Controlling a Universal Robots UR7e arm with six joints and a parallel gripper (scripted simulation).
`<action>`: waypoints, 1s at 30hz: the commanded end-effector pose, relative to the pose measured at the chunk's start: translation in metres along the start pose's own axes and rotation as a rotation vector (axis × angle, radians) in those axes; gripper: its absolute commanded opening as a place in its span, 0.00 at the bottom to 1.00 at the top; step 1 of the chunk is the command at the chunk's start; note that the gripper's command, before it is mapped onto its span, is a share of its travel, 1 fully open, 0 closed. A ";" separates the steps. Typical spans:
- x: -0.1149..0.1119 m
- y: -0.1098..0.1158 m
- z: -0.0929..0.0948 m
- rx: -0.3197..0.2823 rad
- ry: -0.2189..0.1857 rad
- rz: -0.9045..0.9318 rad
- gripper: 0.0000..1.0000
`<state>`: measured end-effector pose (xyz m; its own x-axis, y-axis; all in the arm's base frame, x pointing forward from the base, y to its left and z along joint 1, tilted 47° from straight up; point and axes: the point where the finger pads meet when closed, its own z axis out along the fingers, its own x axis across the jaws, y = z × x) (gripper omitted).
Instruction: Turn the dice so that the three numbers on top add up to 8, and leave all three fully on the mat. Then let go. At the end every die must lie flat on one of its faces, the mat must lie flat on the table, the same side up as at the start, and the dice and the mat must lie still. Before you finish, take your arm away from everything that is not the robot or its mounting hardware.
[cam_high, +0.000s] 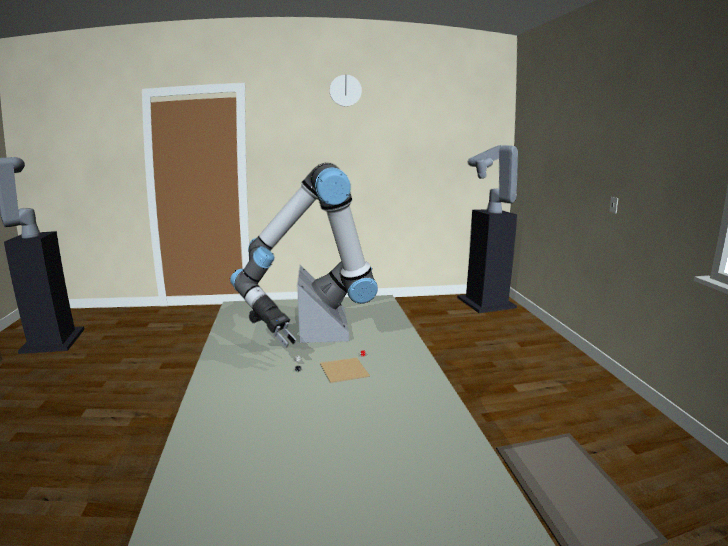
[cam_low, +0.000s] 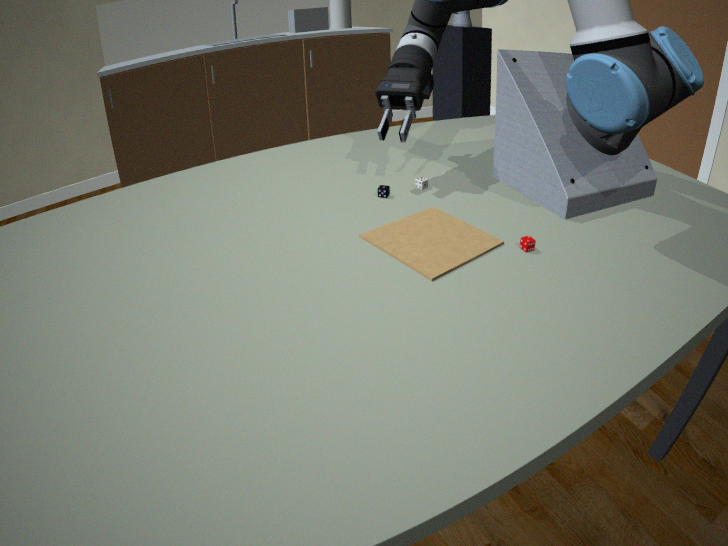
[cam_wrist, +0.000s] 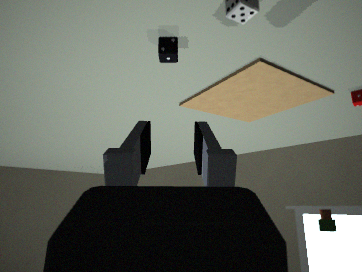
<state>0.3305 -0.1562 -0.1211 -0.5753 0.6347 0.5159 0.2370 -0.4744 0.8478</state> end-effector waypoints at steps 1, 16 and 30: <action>0.002 0.000 0.002 0.113 0.046 0.013 0.64; 0.007 0.005 0.007 0.447 0.122 0.048 0.64; 0.005 0.019 0.012 0.707 0.115 0.052 0.64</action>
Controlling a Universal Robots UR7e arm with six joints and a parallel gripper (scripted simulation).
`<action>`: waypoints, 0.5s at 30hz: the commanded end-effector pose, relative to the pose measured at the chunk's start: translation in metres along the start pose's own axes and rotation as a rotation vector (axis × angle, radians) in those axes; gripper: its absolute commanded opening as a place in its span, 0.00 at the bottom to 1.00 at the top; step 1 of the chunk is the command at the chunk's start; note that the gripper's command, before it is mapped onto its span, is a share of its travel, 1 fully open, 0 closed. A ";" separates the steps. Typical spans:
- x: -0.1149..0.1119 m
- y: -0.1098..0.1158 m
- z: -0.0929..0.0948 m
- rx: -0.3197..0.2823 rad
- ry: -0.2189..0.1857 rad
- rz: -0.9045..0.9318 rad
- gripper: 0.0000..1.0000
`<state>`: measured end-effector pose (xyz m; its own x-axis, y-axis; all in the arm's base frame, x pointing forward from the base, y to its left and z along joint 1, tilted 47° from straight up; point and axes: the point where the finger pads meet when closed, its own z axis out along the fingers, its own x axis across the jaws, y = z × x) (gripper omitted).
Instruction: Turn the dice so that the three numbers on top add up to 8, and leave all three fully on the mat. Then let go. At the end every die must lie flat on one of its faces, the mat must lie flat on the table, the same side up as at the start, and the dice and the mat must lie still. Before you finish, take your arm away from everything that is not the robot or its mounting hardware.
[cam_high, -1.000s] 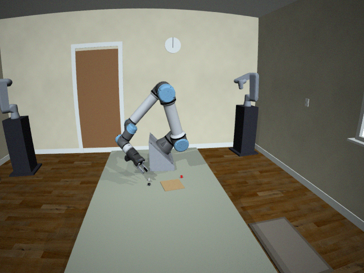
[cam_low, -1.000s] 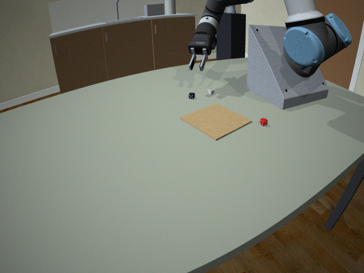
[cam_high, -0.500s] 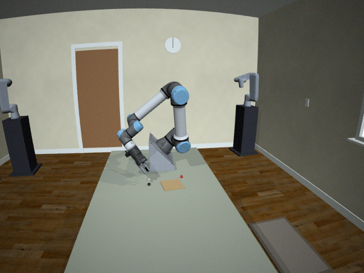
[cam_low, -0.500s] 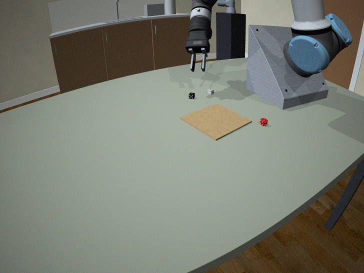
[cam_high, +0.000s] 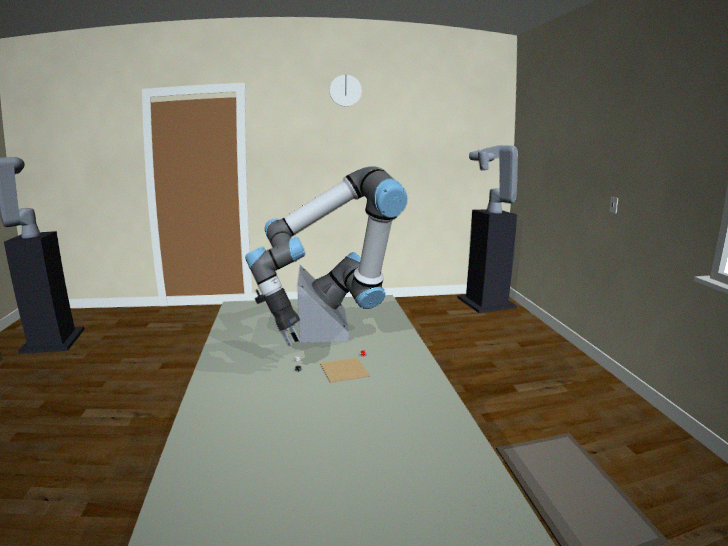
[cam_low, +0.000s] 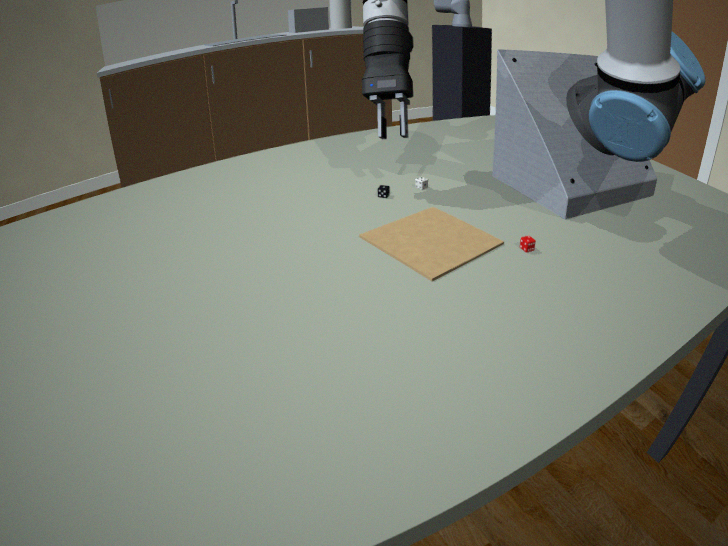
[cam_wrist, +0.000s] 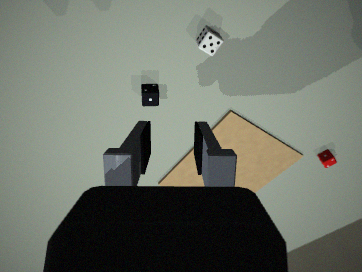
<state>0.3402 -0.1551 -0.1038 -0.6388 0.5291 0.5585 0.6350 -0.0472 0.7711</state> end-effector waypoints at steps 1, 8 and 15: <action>0.001 0.004 -0.001 0.122 -0.009 0.026 0.64; -0.002 0.021 -0.006 0.287 -0.053 0.035 0.64; -0.004 0.044 -0.011 0.428 -0.121 0.037 0.64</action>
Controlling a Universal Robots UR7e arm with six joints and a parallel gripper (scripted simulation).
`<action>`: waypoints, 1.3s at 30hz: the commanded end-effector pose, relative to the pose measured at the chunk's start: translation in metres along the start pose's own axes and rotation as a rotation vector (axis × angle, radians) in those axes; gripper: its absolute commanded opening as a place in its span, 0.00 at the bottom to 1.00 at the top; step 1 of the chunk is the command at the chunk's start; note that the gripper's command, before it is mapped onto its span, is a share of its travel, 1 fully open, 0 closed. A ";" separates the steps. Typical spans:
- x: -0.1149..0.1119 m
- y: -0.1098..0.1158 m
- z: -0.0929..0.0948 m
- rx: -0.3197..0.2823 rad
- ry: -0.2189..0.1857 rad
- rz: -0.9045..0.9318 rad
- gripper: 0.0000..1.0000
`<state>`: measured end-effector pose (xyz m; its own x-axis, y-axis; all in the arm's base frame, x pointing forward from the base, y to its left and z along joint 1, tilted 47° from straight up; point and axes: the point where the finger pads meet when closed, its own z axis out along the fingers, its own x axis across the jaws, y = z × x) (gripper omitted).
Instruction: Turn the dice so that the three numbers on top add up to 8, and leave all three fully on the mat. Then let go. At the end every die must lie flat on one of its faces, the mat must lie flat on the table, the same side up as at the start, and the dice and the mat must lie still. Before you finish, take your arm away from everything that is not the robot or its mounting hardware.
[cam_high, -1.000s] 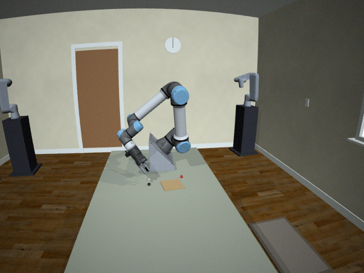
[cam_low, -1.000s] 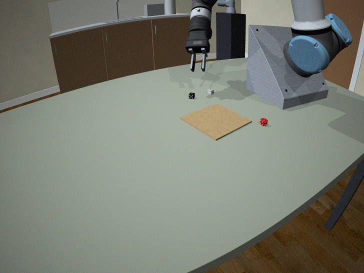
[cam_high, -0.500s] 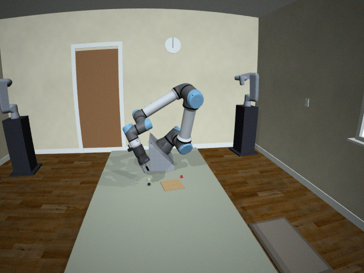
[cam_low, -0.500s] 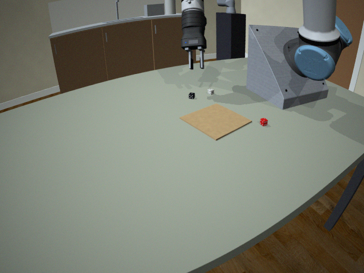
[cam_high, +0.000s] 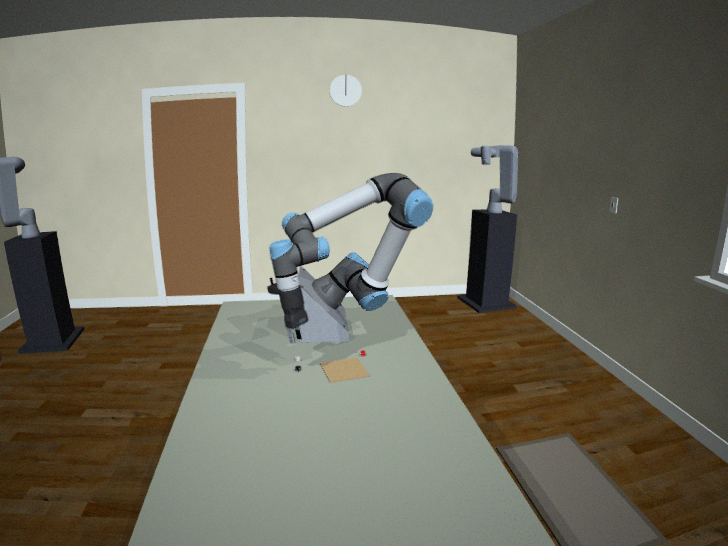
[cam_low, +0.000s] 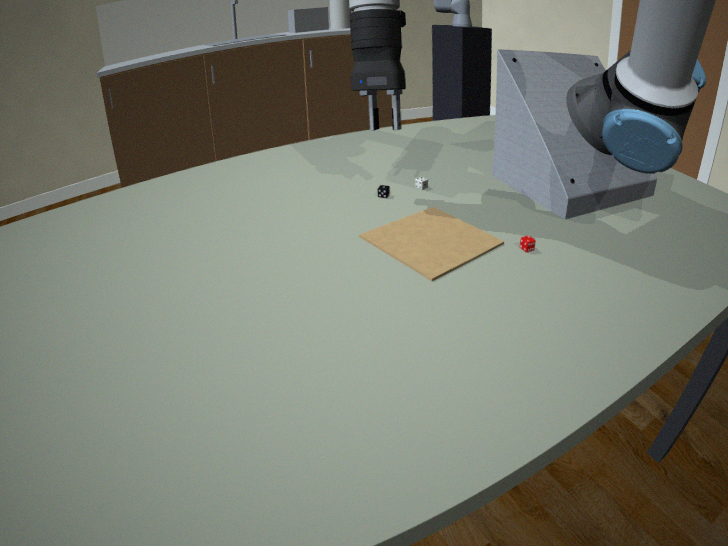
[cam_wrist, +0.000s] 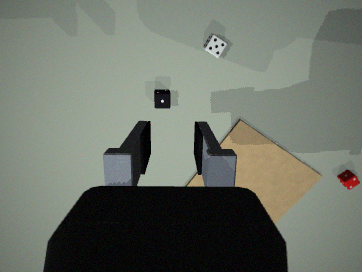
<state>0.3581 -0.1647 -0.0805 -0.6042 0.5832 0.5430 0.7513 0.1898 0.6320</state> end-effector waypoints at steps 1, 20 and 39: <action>-0.001 0.012 -0.007 0.129 -0.054 0.024 0.64; -0.001 0.018 -0.010 0.162 -0.076 0.025 1.00; -0.003 0.017 -0.010 0.164 -0.071 -0.028 1.00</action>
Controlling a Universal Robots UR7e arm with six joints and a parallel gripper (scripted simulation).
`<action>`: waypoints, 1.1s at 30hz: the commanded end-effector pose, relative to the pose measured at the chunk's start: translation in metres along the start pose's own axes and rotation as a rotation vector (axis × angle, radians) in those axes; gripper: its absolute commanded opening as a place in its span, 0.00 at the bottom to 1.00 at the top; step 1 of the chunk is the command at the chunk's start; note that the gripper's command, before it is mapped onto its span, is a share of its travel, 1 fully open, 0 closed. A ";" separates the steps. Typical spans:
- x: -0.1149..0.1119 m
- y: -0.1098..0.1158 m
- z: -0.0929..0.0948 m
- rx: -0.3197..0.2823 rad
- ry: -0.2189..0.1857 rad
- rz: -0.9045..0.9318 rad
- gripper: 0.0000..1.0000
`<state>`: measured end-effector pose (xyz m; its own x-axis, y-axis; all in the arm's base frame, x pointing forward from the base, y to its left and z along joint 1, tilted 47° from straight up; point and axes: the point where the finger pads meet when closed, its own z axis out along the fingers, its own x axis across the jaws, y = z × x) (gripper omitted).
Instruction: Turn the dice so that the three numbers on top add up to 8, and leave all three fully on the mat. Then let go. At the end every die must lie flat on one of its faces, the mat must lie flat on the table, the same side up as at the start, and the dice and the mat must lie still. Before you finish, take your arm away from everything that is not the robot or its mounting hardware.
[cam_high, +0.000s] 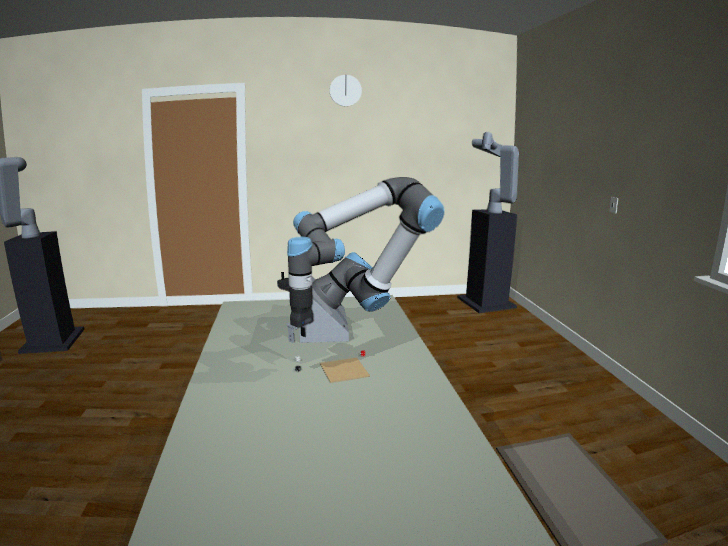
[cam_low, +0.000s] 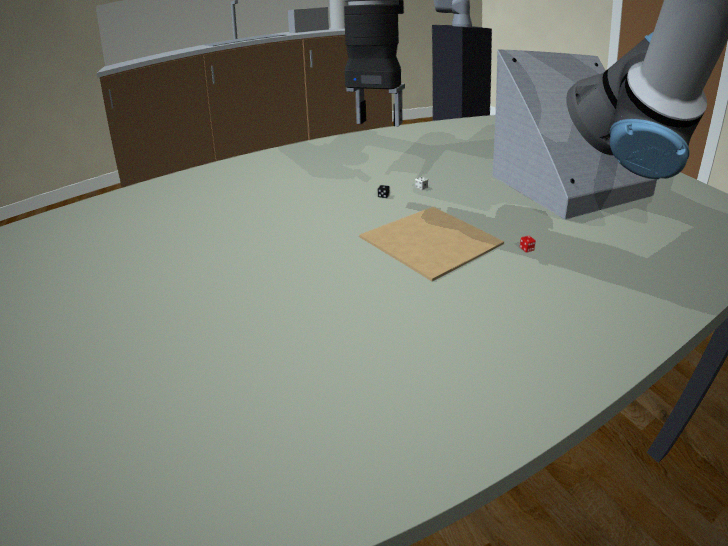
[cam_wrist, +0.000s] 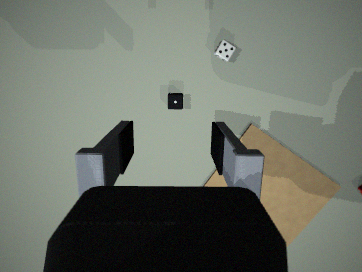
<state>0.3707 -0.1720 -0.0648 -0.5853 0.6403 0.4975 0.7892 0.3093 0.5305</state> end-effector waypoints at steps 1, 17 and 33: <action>0.000 -0.001 0.002 0.001 0.002 -0.040 1.00; -0.006 -0.004 0.005 0.001 0.002 -0.269 1.00; -0.015 -0.008 0.011 0.001 0.002 -0.618 1.00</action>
<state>0.3753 -0.1753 -0.0792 -0.8860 0.4211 0.1942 0.4270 0.5775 0.6958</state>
